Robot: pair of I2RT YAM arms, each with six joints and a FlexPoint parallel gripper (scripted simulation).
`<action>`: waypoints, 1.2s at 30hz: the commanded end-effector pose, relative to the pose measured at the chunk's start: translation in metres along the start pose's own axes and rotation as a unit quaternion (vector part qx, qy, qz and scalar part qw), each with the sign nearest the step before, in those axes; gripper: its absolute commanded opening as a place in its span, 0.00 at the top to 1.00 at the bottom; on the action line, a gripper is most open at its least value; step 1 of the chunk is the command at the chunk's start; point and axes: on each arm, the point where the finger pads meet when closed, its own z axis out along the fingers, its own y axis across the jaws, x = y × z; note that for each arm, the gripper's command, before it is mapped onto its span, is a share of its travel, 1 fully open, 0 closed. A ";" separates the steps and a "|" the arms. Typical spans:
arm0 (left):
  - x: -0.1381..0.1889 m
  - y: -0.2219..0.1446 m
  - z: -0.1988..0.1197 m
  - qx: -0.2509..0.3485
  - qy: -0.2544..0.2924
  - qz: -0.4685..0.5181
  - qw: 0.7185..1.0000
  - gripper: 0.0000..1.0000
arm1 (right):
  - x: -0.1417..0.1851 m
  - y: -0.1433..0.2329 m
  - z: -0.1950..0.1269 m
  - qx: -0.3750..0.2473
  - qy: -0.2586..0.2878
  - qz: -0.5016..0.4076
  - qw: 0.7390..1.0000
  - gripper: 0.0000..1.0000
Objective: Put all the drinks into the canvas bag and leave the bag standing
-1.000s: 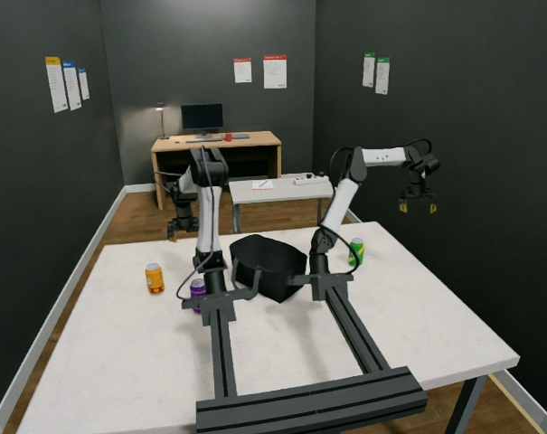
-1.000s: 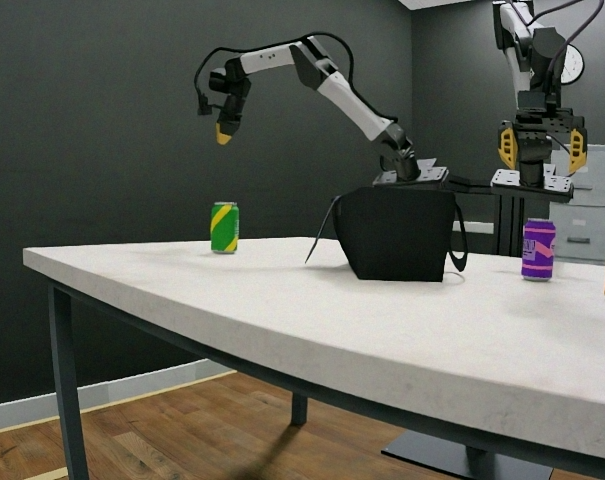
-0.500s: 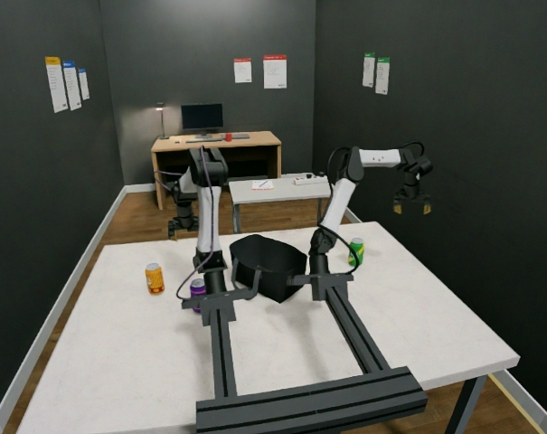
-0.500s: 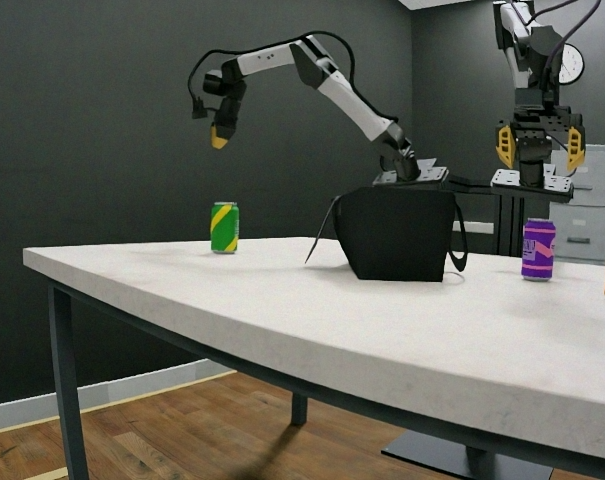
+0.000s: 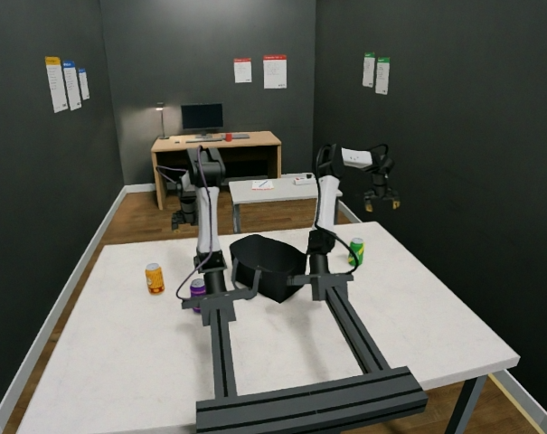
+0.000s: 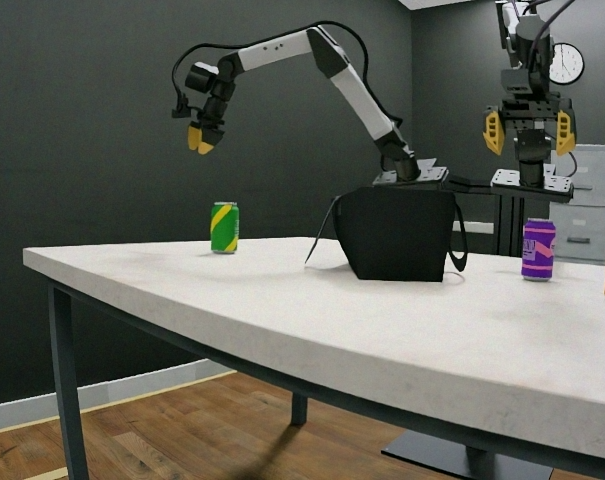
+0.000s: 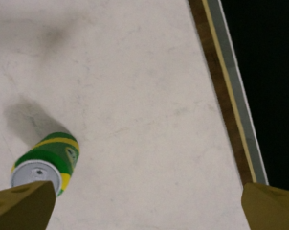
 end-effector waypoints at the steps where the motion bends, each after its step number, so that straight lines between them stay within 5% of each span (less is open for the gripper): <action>1: -0.039 -0.001 -0.014 -0.011 -0.060 0.003 0.998 0.00 | -0.031 0.027 -0.011 0.030 -0.046 -0.023 0.998 0.00; 10: -0.071 -0.014 -0.025 -0.009 -0.117 0.003 0.993 0.00 | -0.068 0.126 -0.020 0.007 -0.118 -0.066 0.991 0.00; 13: -0.060 -0.014 -0.008 -0.006 -0.092 0.003 0.996 0.00 | -0.067 0.131 -0.018 0.006 -0.119 -0.066 0.991 0.00; 17: -0.087 -0.022 -0.033 -0.004 -0.145 0.002 0.989 0.00 | -0.078 0.178 -0.033 -0.013 -0.160 -0.080 0.984 0.00; 27: -0.114 -0.040 -0.038 0.009 -0.193 -0.008 0.981 0.00 | -0.084 0.284 -0.080 -0.075 -0.260 -0.084 0.959 0.00; 36: -0.137 -0.053 -0.055 0.020 -0.239 -0.018 0.971 0.00 | -0.070 0.348 -0.124 -0.140 -0.325 -0.065 0.933 0.00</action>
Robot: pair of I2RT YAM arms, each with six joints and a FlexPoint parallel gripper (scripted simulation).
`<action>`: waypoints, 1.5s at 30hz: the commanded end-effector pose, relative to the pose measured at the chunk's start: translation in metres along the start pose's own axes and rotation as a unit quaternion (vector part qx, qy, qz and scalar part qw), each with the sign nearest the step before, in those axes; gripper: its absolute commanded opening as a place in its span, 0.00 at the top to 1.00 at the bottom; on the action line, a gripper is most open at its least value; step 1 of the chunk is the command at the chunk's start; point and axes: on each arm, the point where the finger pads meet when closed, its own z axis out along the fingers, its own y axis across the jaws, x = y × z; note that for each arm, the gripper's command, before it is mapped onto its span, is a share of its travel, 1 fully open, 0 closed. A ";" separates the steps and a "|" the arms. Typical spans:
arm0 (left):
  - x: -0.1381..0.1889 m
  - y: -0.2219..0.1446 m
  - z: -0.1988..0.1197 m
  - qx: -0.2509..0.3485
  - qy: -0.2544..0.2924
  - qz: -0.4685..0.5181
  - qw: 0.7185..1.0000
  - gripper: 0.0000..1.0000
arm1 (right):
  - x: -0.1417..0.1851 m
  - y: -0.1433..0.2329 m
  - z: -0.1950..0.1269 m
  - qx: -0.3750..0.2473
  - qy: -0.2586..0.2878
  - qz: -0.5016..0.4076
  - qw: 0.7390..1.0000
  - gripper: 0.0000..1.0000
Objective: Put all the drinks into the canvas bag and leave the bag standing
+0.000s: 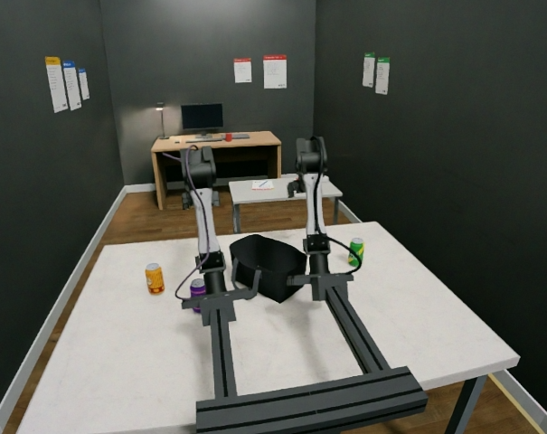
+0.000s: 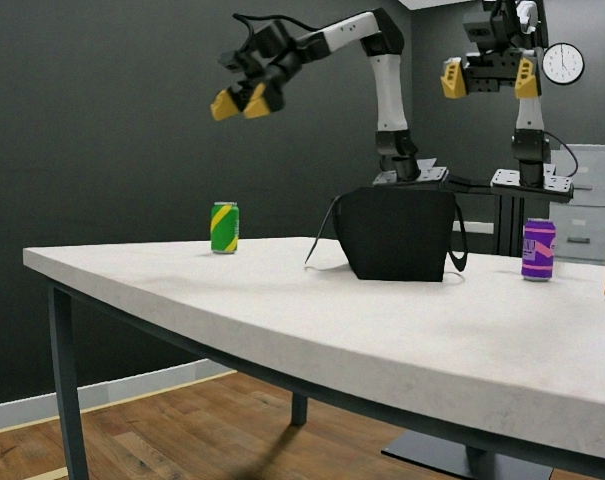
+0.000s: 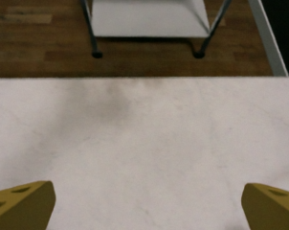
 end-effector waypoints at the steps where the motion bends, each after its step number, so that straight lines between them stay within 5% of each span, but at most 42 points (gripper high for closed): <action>1: -0.051 -0.007 -0.018 -0.001 -0.077 -0.011 0.997 0.00 | -0.031 0.022 -0.025 0.007 -0.081 0.024 0.996 0.00; 13: -0.060 -0.019 -0.018 0.011 -0.090 -0.011 0.996 0.00 | -0.024 0.075 -0.048 -0.051 -0.108 0.031 0.992 0.00; 15: -0.068 -0.022 -0.025 0.022 -0.102 -0.008 0.995 0.00 | -0.050 0.082 -0.063 -0.078 -0.131 0.025 0.988 0.00; 19: -0.063 -0.021 -0.020 0.020 -0.095 -0.010 0.995 0.00 | -0.050 0.084 -0.063 -0.082 -0.130 0.025 0.988 0.00; 30: -0.064 -0.021 -0.020 0.020 -0.096 -0.010 0.995 0.00 | 0.014 0.053 -0.074 -0.052 0.042 0.192 0.979 0.00; 39: -0.064 -0.021 -0.020 0.020 -0.096 -0.010 0.995 0.00 | 0.061 0.025 -0.112 0.022 0.164 0.351 0.922 0.00; 45: -0.064 -0.021 -0.020 0.020 -0.096 -0.010 0.995 0.00 | 0.076 0.018 -0.134 0.057 0.200 0.411 0.887 0.00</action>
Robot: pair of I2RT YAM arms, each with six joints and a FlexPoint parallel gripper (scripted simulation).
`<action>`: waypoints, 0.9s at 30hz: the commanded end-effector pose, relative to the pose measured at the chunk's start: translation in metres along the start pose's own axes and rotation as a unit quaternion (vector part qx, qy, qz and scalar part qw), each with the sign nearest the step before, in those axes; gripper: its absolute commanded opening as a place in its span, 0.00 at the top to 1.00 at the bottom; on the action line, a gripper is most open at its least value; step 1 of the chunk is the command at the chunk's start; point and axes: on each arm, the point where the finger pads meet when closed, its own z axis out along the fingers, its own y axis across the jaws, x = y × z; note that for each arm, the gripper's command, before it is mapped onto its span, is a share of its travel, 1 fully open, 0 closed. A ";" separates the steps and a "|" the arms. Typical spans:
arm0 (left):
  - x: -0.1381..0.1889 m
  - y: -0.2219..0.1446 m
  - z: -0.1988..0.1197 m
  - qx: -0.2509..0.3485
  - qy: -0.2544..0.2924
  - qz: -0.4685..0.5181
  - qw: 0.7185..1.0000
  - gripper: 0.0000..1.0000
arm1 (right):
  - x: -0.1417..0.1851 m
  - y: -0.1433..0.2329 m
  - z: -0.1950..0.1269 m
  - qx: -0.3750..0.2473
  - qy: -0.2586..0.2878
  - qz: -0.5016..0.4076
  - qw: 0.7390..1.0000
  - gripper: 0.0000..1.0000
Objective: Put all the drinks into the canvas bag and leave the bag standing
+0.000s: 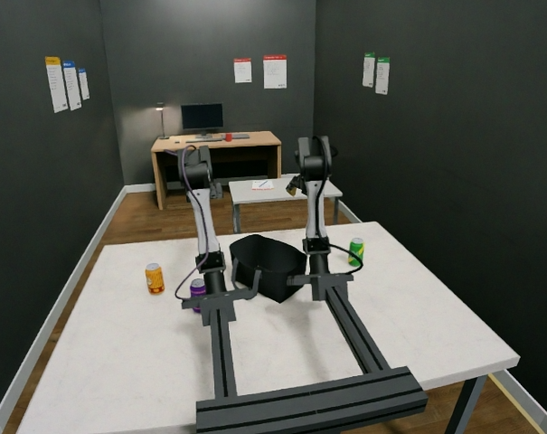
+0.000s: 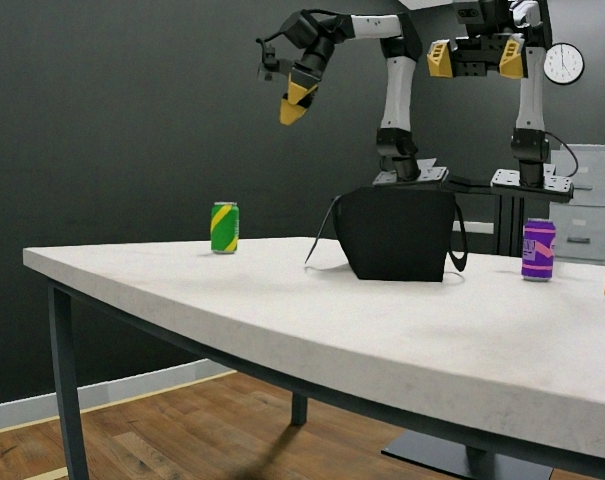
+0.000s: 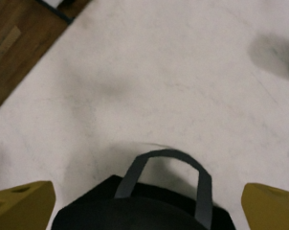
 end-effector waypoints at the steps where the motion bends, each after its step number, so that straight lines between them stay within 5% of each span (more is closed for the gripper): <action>1: -0.032 -0.004 -0.011 0.008 -0.040 0.003 0.999 0.00 | 0.016 -0.012 -0.033 0.024 0.054 0.086 0.995 0.00; 16: -0.032 -0.004 -0.011 0.008 -0.040 0.003 0.999 0.00 | 0.068 -0.055 -0.096 0.152 0.118 0.326 0.925 0.00; 20: -0.032 -0.004 -0.011 0.008 -0.040 0.003 0.999 0.00 | 0.078 -0.059 -0.112 0.179 0.118 0.405 0.889 0.00; 27: -0.032 -0.004 -0.011 0.008 -0.040 0.003 0.999 0.00 | 0.075 -0.060 -0.117 0.171 0.108 0.372 0.906 0.00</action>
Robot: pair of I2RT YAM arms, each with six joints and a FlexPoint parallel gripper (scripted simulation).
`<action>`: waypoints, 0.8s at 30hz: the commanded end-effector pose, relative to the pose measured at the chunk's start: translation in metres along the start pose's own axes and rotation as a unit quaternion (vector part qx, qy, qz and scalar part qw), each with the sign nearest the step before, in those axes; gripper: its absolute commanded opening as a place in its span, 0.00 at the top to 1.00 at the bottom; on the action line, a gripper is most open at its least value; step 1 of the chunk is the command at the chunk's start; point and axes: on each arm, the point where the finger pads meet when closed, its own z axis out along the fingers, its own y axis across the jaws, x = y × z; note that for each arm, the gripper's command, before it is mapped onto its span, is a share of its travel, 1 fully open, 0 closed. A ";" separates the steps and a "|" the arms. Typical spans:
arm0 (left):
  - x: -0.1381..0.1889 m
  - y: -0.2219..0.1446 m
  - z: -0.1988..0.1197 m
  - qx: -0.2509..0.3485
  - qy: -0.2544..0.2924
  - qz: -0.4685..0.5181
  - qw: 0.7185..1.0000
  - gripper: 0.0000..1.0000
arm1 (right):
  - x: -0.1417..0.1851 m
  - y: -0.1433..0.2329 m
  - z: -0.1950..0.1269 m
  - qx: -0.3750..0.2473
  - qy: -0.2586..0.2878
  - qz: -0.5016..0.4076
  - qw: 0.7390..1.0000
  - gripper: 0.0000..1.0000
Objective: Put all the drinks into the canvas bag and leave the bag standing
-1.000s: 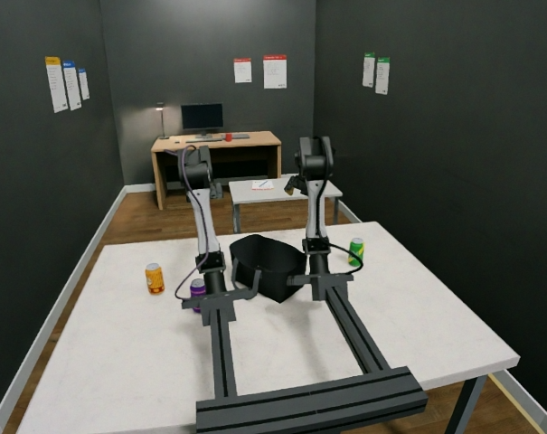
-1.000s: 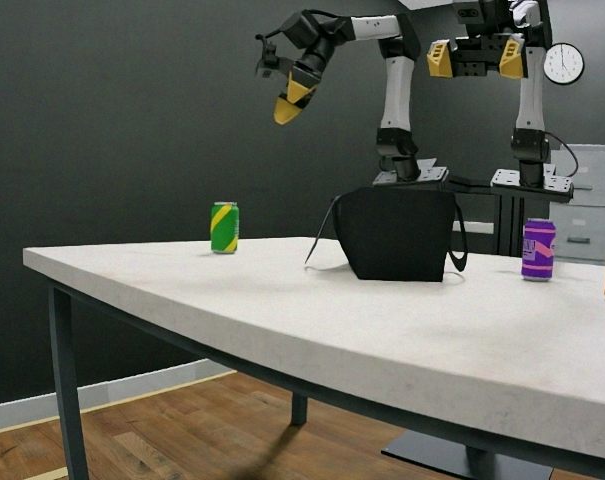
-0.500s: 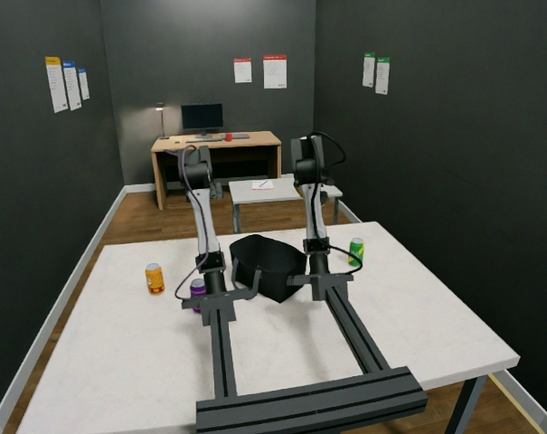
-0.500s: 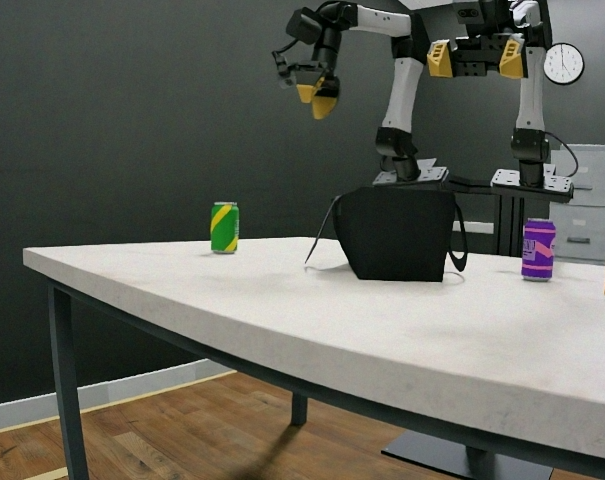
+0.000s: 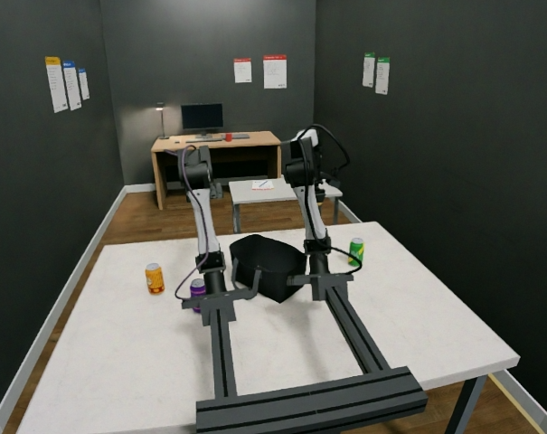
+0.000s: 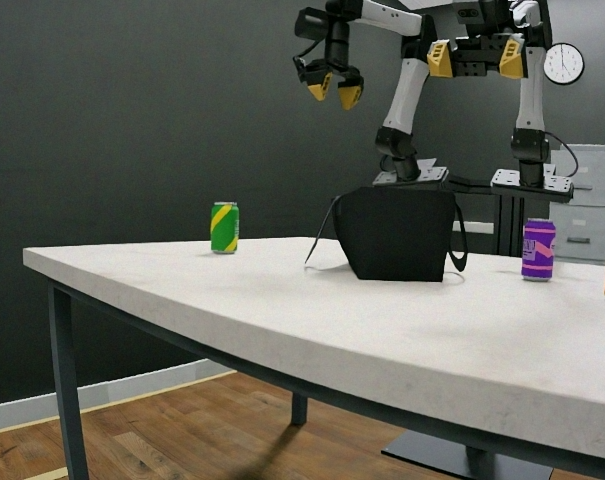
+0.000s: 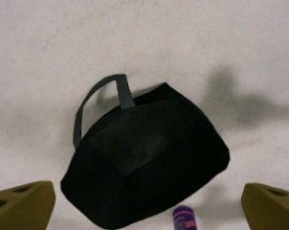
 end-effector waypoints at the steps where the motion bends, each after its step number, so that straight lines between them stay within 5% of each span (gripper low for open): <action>1: -0.032 -0.004 -0.011 0.008 -0.040 0.003 0.999 0.00 | 0.006 0.000 -0.014 -0.018 0.004 -0.015 1.000 0.00; 9: -0.032 -0.004 -0.011 0.008 -0.040 0.003 0.999 0.00 | 0.005 -0.005 -0.002 0.007 0.016 -0.011 1.000 0.00; 10: -0.032 -0.004 -0.011 0.008 -0.040 0.003 0.999 0.16 | 0.005 -0.007 0.002 0.014 0.019 -0.009 1.000 0.00; 24: -0.031 -0.004 -0.011 0.007 -0.038 0.003 0.999 0.16 | 0.002 -0.001 -0.006 -0.001 0.003 -0.007 1.000 0.00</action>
